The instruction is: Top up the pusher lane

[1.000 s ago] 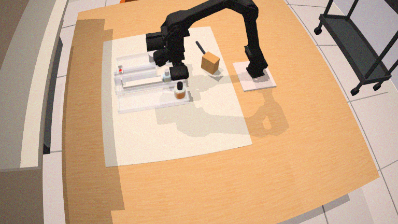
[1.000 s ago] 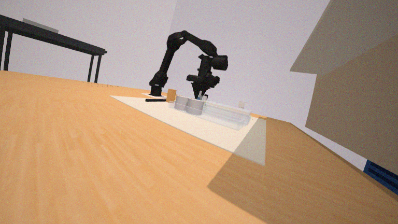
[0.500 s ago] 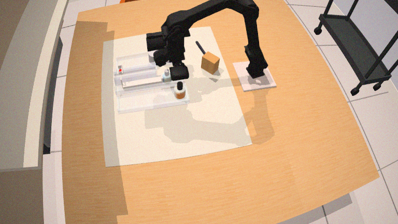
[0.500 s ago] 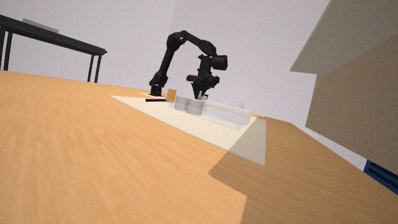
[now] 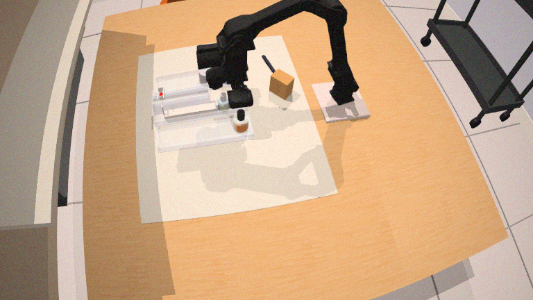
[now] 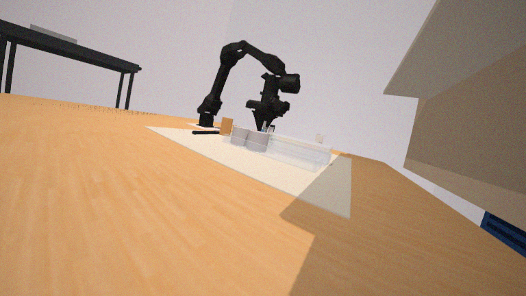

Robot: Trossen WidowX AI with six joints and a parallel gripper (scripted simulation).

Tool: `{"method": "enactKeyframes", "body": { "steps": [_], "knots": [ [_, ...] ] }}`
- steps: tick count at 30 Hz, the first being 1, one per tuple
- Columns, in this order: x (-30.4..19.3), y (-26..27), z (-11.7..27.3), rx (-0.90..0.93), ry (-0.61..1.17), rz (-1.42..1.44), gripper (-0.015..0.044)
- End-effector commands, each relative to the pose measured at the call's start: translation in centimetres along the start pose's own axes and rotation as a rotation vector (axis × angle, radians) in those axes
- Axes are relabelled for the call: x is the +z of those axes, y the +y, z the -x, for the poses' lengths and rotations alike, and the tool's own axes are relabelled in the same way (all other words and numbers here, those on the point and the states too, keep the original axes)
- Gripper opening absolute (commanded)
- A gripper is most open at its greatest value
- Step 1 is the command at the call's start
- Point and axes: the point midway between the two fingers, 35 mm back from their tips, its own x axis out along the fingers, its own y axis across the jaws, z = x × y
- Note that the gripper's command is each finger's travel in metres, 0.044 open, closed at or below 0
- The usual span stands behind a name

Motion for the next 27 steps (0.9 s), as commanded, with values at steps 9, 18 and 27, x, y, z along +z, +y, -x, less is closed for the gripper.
{"method": "enactKeyframes", "body": {
  "steps": [9, 18, 27],
  "knots": [
    [0.5, -0.04, -0.89, -0.002, -0.016, 0.002, 0.0],
    [0.43, -0.04, -1.23, -0.002, -0.016, 0.002, 0.0],
    [0.39, -0.04, -1.44, -0.002, -0.016, 0.002, 0.0]
  ]
}}
